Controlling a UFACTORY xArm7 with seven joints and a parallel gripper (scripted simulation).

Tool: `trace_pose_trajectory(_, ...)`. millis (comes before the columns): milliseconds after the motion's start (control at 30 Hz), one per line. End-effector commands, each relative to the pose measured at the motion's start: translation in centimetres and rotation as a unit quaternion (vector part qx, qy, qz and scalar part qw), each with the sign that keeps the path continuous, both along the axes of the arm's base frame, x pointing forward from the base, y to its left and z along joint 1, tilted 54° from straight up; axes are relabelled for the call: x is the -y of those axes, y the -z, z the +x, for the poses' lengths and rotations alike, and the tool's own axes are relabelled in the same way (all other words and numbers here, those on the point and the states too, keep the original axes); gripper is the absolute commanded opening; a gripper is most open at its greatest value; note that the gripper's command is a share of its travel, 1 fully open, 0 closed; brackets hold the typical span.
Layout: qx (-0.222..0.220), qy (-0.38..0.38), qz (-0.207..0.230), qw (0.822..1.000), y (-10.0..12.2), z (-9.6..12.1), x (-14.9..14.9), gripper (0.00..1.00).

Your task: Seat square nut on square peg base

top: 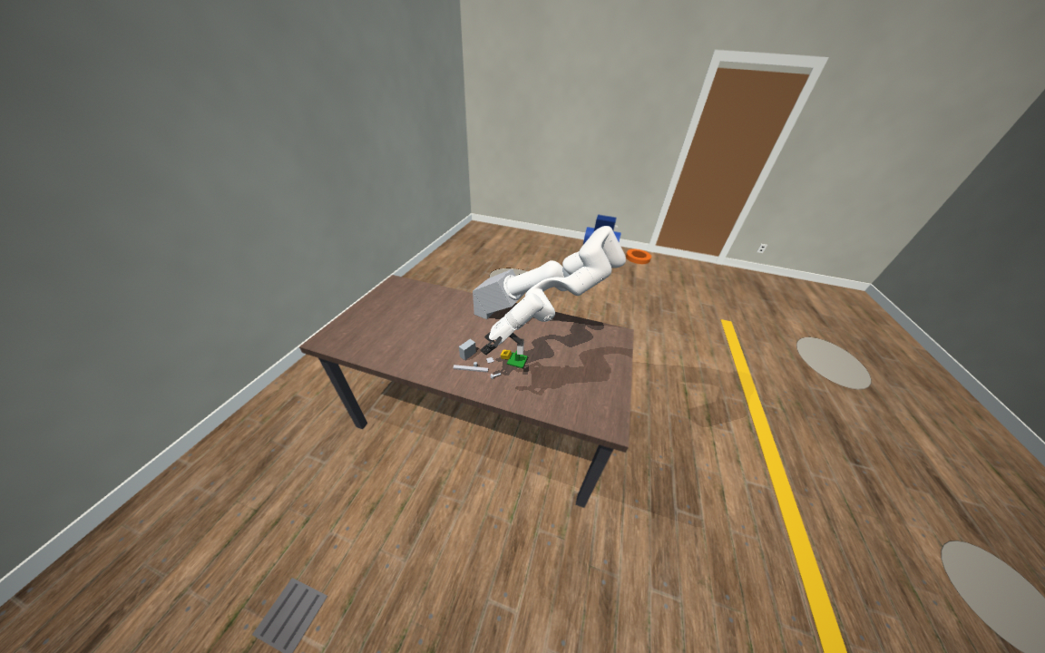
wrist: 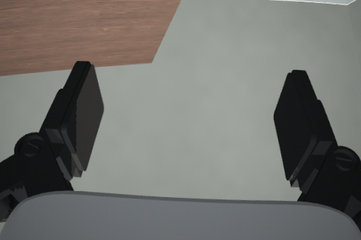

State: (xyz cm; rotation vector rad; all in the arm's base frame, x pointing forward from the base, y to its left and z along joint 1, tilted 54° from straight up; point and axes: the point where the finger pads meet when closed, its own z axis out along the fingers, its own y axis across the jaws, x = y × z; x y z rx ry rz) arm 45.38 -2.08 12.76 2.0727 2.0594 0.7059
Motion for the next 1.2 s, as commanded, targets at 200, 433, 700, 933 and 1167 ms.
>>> trace_pose_trajectory(200, 0.001, 0.002, 0.000, 1.000, -0.10, 0.07, 0.16, 1.00)
trace_pose_trajectory(433, 0.001, 0.002, 0.000, 1.000, -0.10, 0.07, 0.16, 1.00)
trace_pose_trajectory(700, 0.002, 0.001, -0.001, 1.000, -0.12, 0.07, 0.18, 0.60)
trace_pose_trajectory(933, 0.007, -0.012, -0.006, 1.000, -0.29, 0.02, 0.32, 0.60)
trace_pose_trajectory(1167, 0.016, -0.034, -0.017, 0.999, -0.60, -0.07, 0.56, 0.60)
